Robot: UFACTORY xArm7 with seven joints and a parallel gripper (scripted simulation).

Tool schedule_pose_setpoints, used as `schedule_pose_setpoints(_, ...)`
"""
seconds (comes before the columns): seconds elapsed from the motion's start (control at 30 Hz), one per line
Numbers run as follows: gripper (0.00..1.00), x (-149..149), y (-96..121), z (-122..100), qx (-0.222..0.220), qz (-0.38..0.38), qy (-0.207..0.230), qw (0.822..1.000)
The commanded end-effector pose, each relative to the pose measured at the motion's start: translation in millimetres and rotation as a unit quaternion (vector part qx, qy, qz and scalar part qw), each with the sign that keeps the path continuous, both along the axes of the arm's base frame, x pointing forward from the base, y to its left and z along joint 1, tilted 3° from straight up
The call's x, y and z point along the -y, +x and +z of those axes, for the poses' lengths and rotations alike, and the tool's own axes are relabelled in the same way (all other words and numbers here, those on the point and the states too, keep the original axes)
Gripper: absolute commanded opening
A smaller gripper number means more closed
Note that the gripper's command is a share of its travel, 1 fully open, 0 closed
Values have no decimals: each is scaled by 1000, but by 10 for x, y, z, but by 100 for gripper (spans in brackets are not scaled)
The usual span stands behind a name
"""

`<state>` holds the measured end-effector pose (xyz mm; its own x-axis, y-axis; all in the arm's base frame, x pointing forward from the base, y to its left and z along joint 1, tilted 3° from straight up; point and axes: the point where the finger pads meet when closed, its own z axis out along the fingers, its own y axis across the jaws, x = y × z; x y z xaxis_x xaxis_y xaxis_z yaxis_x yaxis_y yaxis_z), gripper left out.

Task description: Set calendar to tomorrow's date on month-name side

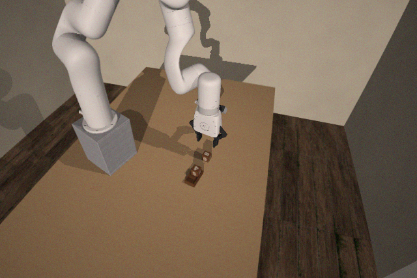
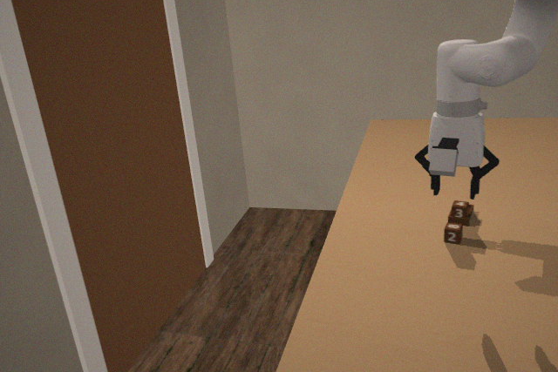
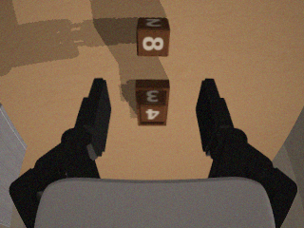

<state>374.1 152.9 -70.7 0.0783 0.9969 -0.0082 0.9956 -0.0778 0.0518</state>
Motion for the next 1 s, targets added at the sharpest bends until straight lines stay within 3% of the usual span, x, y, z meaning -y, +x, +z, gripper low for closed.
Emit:
schedule_pose_setpoints(0.0,100,-5,13,11,1,0,1,1000)
schedule_pose_setpoints(0.73,100,-1,11,8,1,6,0,1000)
schedule_pose_setpoints(0.97,100,66,-18,-31,-10,96,-13,995)
